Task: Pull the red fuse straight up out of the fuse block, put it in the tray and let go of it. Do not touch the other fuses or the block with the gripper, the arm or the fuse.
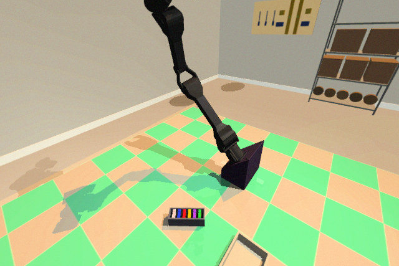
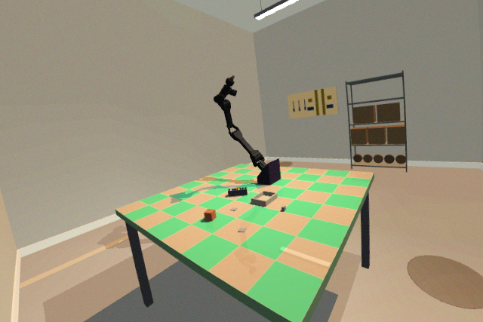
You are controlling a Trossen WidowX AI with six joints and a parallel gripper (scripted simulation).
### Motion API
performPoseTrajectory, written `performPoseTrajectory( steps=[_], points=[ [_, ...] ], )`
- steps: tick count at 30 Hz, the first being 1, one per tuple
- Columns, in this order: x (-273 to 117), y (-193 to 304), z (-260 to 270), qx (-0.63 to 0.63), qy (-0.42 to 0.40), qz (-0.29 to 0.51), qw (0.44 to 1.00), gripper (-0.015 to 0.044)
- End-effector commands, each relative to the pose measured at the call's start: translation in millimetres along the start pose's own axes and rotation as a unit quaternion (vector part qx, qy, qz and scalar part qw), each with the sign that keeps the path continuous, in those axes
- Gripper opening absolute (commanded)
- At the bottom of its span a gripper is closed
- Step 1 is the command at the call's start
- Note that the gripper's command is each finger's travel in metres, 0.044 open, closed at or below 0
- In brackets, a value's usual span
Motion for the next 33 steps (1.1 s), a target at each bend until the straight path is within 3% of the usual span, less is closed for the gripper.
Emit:
performPoseTrajectory(
  steps=[1, 10, 13, 22, 33],
  points=[
    [-1, 0, 2, 0.004, -0.004, 0.001, 1.000, 0.0374],
    [-47, -15, 105, 0.203, -0.188, 0.084, 0.957, 0.0138],
    [-63, -19, 123, 0.204, -0.226, 0.102, 0.947, 0.0064],
    [-109, -38, 175, 0.297, -0.329, 0.166, 0.881, 0.0064],
    [-197, -80, 234, 0.429, -0.463, 0.285, 0.721, 0.0064]
  ],
)
Point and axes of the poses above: the point midway between the two fingers, 35 mm back from their tips, its own x axis out along the fingers, its own z axis across the jaws, y = z × x, the point moved 4 cm from there along -x, back along the fingers, and after that the axes turned 14 degrees about -x, right-handed, at the moved point
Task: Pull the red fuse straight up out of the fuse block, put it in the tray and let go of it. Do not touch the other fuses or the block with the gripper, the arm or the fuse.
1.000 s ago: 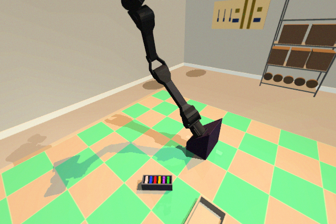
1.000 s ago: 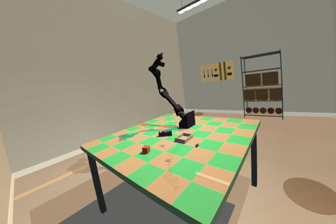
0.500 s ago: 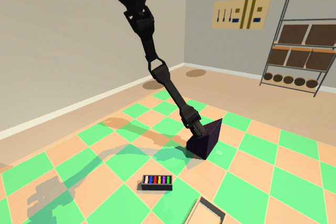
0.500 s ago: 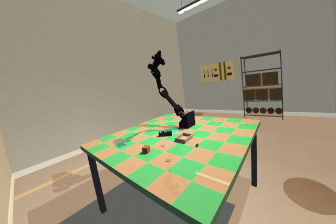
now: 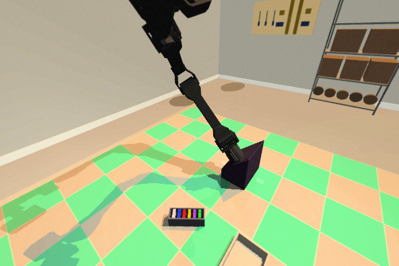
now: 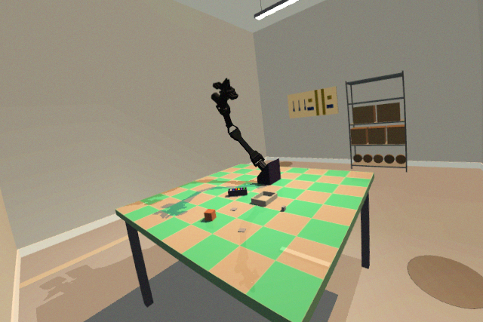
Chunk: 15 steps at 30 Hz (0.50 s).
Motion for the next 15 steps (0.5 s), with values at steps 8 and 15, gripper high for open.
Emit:
performPoseTrajectory(
  steps=[8, 15],
  points=[
    [-32, 78, 130, 0.194, -0.184, 0.209, 0.941, 0.0064],
    [-84, 113, 213, 0.289, -0.283, 0.359, 0.841, 0.0064]
  ],
)
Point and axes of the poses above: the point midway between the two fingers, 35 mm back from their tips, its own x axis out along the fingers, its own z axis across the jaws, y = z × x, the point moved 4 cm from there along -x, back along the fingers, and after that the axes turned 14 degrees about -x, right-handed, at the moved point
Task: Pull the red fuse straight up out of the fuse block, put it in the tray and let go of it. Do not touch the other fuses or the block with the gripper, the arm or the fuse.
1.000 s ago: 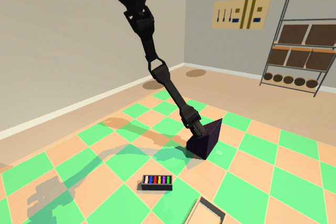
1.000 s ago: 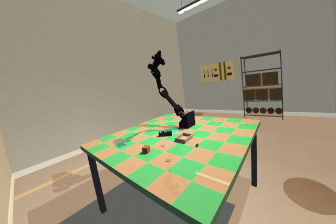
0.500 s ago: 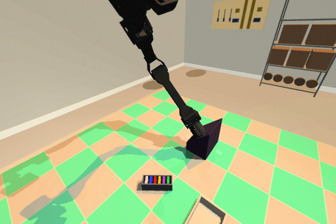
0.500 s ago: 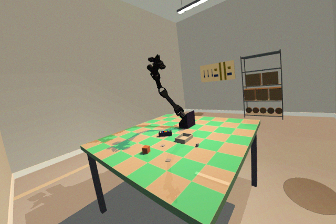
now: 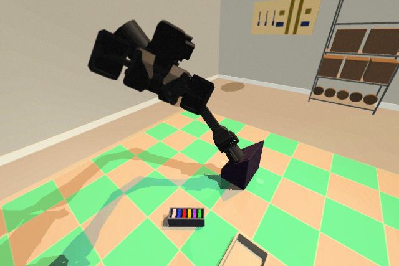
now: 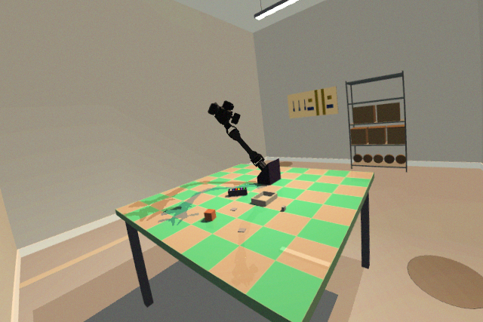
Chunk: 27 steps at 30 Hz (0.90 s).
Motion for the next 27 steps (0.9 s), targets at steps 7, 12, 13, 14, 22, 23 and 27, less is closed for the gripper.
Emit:
performPoseTrajectory(
  steps=[7, 12, 13, 14, 22, 23, 27],
  points=[
    [0, 121, 99, 0.161, -0.136, 0.262, 0.942, 0.0064],
    [-23, 168, 149, 0.215, -0.185, 0.388, 0.877, 0.0064],
    [-29, 177, 160, 0.224, -0.195, 0.413, 0.861, 0.0064],
    [-35, 185, 170, 0.232, -0.204, 0.439, 0.844, 0.0064],
    [-102, 232, 246, 0.256, -0.260, 0.624, 0.691, 0.0064],
    [-111, 238, 251, 0.253, -0.264, 0.644, 0.672, 0.0064],
    [-143, 254, 266, 0.239, -0.279, 0.705, 0.607, 0.0064]
  ],
)
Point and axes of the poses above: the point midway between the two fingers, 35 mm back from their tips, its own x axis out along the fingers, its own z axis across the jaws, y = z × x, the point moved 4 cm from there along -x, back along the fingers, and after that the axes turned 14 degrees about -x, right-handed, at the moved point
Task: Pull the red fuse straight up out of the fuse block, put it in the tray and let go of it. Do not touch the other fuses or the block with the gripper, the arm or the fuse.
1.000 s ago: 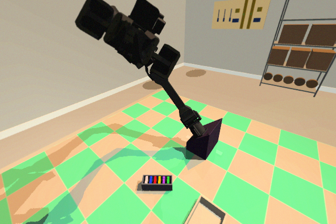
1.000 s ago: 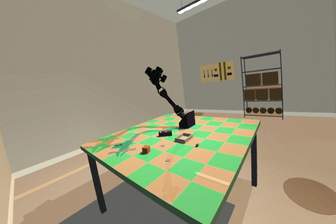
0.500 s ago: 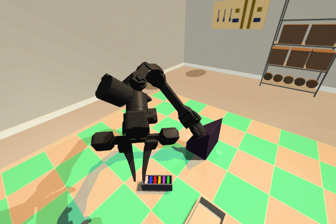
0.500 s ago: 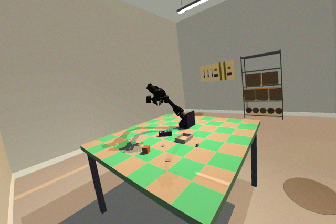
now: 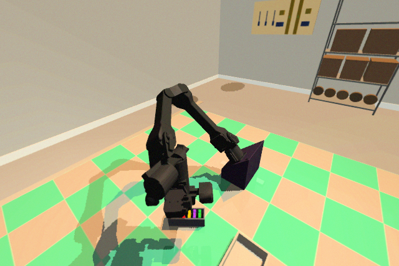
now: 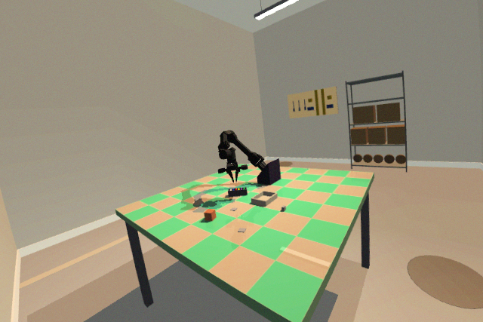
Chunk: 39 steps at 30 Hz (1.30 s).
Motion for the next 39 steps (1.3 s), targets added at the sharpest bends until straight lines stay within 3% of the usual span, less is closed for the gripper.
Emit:
performPoseTrajectory(
  steps=[1, 39],
  points=[
    [20, 31, 4, 0.014, -0.001, 0.087, 0.996, 0.0064],
    [46, 40, 8, 0.014, 0.000, 0.087, 0.996, 0.0064]
  ],
)
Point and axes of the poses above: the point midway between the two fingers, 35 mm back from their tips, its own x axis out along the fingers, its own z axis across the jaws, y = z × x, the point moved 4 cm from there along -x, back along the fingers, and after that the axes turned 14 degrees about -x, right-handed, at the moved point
